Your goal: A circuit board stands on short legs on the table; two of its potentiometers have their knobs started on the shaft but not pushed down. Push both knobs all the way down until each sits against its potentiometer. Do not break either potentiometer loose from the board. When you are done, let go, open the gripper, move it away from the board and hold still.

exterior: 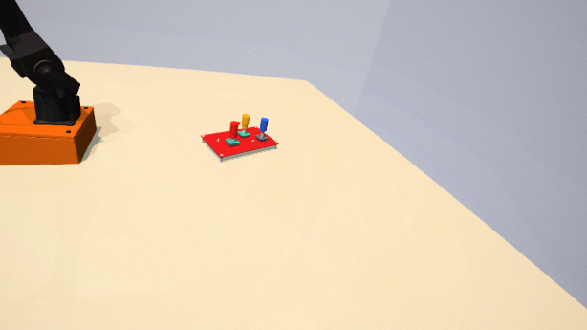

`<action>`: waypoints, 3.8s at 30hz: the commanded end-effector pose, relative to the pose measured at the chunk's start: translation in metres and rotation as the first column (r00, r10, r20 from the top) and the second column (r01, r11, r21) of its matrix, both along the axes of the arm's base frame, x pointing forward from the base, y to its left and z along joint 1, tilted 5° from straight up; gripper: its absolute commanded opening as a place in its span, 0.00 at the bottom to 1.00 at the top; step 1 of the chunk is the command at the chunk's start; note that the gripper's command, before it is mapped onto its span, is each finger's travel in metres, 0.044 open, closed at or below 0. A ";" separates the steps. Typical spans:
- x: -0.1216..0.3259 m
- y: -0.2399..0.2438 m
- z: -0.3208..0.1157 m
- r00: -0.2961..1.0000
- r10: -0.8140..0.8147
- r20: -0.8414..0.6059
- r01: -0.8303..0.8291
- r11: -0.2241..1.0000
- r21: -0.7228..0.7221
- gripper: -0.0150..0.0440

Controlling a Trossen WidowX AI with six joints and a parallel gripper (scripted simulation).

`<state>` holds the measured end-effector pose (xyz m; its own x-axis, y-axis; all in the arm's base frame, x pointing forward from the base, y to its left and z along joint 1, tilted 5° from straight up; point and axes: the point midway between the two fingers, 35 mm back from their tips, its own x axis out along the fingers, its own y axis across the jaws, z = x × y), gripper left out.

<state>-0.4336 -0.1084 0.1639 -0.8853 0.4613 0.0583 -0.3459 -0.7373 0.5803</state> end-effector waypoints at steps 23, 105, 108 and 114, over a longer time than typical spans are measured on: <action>0.080 -0.205 0.005 0.819 0.522 0.239 -0.571 0.787 0.236 0.25; 0.688 -0.252 -0.051 -0.111 0.226 0.968 0.034 -0.972 0.231 0.25; 0.704 -0.234 -0.052 -0.092 0.184 0.979 0.131 -0.972 0.195 0.25; 0.730 -0.195 -0.055 -0.043 0.109 0.993 0.319 -0.941 0.117 0.25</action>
<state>0.2805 -0.3232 0.1027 0.2067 -0.5509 -0.8086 0.4240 0.7952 -0.4334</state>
